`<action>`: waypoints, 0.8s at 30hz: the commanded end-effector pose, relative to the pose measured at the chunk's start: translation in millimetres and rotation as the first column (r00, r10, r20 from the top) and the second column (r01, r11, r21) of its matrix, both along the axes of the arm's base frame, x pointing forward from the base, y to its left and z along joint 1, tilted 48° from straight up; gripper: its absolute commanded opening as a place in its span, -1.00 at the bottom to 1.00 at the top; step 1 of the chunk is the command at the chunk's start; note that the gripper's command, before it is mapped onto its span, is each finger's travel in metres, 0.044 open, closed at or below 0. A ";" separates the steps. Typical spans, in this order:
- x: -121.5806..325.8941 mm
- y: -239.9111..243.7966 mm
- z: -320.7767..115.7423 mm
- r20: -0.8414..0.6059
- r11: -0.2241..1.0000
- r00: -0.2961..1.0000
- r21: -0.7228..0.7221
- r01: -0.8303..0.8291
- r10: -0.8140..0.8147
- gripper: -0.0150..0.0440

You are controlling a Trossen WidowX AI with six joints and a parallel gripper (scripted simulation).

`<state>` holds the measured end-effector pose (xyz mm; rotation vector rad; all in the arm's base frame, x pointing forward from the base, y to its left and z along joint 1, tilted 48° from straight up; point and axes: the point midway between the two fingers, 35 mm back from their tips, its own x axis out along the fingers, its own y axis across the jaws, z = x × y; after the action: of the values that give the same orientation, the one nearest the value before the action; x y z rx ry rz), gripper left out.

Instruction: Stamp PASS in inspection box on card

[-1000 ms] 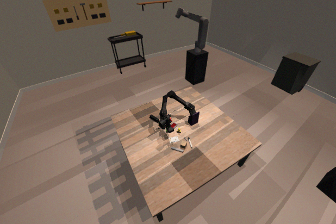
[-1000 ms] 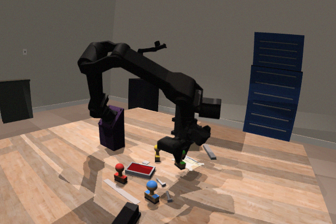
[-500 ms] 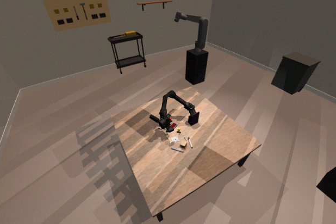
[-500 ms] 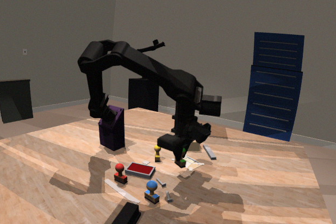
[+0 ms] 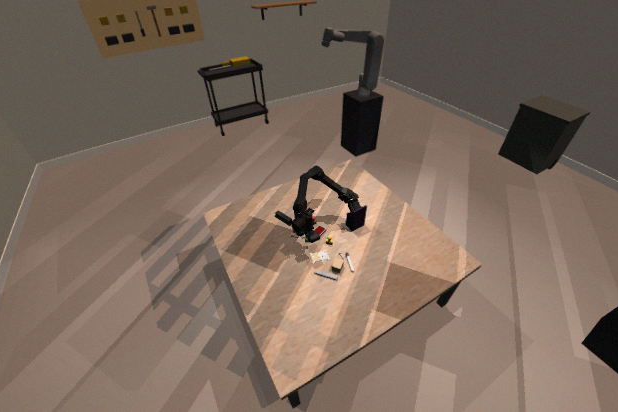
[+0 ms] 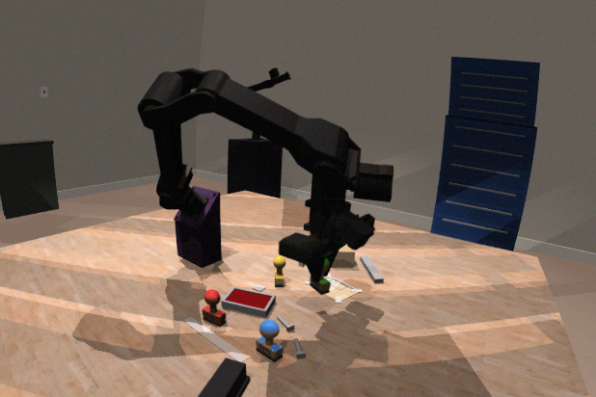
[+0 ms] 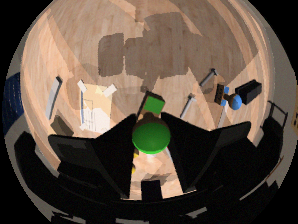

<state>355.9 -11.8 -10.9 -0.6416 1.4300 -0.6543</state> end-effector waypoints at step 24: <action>-1.3 11.2 9.6 0.003 1.000 1.000 0.005 0.002 -0.002 -0.49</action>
<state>354.7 -3.5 -2.8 -0.6422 1.4298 -0.6551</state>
